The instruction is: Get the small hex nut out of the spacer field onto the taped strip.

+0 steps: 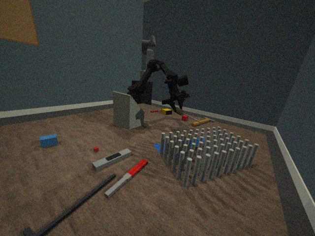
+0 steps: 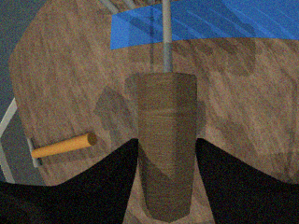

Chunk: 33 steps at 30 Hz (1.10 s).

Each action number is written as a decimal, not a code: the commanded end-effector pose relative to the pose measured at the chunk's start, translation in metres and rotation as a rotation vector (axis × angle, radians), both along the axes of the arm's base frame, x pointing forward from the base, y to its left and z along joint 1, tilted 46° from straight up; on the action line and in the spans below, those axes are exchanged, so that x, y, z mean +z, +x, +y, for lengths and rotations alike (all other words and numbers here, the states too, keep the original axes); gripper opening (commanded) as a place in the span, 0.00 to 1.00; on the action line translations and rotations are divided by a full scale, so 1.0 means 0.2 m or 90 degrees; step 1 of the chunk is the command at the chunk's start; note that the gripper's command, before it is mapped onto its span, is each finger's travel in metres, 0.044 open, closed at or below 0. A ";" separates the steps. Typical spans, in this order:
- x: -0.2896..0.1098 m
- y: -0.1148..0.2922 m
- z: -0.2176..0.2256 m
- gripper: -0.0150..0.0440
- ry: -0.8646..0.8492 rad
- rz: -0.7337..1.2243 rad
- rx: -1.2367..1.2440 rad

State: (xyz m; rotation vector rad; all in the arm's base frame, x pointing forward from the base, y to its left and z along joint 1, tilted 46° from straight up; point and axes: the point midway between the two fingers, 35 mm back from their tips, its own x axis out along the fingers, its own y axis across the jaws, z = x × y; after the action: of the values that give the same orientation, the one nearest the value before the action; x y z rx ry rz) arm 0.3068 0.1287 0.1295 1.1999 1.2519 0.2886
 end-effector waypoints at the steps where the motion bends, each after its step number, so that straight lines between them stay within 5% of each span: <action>1: -0.10 0.02 0.08 0.25 -0.005 0.002 -0.004; 16: -0.35 -0.05 0.40 0.25 0.014 -0.003 -0.010; 33: -0.37 -0.02 0.39 0.25 0.015 -0.003 -0.011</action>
State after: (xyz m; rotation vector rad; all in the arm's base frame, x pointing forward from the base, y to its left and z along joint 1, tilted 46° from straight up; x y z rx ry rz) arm 0.2971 0.2088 0.0557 1.2271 1.2480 0.2946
